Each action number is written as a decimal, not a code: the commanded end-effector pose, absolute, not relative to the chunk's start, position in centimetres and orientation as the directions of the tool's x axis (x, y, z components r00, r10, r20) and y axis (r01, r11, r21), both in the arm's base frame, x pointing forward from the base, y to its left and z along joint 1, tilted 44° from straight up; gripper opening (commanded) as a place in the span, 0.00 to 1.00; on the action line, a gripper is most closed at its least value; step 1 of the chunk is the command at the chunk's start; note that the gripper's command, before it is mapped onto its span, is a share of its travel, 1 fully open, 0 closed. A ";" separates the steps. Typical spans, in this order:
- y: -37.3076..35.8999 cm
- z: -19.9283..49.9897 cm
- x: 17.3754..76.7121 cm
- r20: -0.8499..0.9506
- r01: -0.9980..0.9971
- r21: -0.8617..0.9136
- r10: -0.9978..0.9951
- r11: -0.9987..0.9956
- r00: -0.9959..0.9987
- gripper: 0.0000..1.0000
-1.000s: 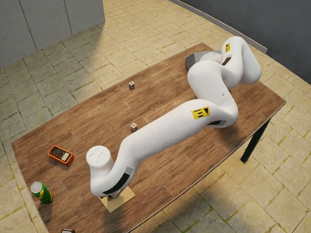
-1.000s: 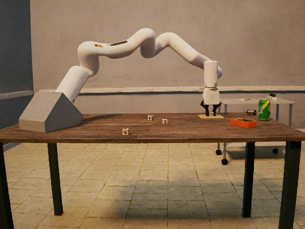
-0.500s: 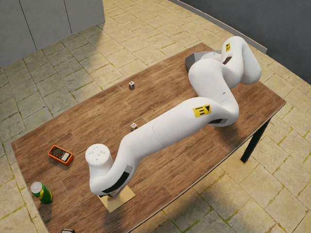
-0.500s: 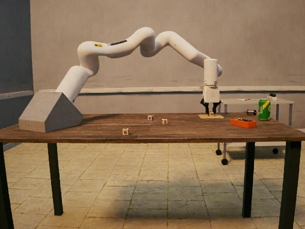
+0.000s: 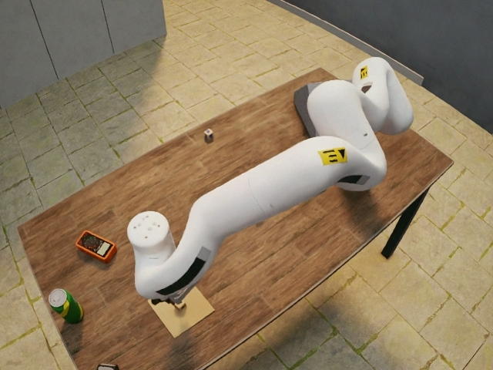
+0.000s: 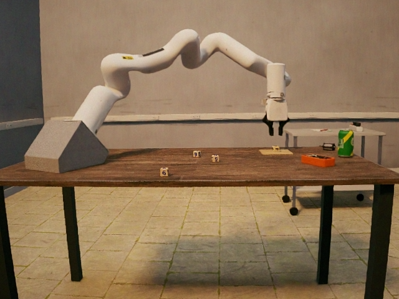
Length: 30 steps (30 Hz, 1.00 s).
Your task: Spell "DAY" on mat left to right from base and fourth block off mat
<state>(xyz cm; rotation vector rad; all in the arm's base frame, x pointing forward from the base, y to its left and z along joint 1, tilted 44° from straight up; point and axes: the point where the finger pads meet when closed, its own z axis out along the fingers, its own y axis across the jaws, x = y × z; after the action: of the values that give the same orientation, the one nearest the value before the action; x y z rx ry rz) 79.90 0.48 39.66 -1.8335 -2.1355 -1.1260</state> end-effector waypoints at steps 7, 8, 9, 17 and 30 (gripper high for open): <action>-0.5 40.9 79.3 0.525 0.889 0.457 0.809 -0.005 -0.265 1.00; -0.5 40.9 79.3 0.525 0.889 0.457 0.809 -0.005 -0.265 1.00; -0.5 40.9 79.3 0.525 0.889 0.457 0.809 -0.005 -0.265 1.00; -0.5 40.9 79.3 0.525 0.889 0.457 0.809 -0.005 -0.265 1.00; -0.5 40.9 79.3 0.524 0.889 0.459 0.809 -0.003 -0.267 1.00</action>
<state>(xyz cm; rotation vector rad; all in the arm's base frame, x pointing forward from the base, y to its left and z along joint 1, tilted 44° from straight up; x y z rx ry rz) 79.29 -0.44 40.79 -1.8329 -2.1362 -1.1266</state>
